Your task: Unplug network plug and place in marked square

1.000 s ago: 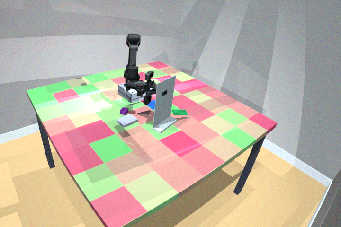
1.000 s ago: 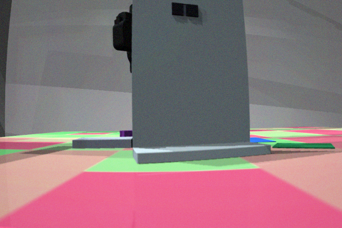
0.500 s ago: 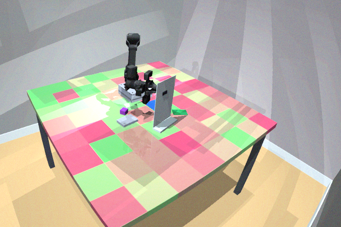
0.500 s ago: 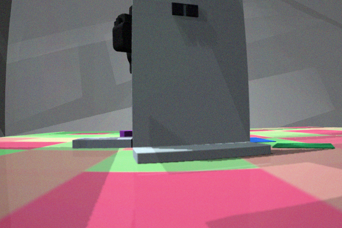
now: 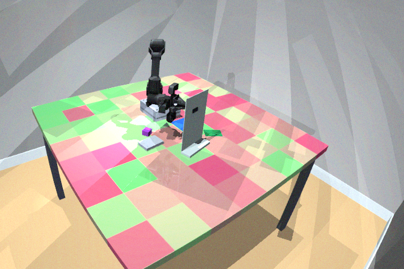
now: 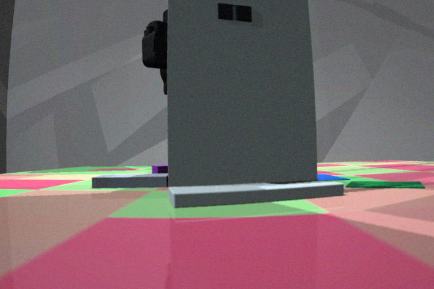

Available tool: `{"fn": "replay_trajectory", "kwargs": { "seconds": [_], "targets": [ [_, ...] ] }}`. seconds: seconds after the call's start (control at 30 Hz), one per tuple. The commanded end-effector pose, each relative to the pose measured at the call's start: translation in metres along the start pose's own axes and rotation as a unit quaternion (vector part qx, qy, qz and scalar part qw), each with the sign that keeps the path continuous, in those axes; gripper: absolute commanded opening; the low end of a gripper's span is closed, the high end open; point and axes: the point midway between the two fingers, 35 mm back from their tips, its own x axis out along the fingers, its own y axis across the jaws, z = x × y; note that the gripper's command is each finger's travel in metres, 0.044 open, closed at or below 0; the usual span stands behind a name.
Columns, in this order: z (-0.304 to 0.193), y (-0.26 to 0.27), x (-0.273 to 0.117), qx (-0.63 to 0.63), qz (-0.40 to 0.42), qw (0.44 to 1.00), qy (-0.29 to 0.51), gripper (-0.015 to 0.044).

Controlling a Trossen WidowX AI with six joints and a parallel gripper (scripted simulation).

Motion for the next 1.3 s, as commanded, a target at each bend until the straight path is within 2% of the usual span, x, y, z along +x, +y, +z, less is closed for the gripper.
{"fn": "replay_trajectory", "kwargs": {
  "seconds": [0.0, 1.27],
  "targets": [
    [-0.001, -0.001, -0.004, 0.0, -0.001, 1.0, 0.001, 0.0],
    [-0.005, -0.001, -0.03, 0.0, -0.002, 1.0, 0.001, 0.0]
  ]
}}
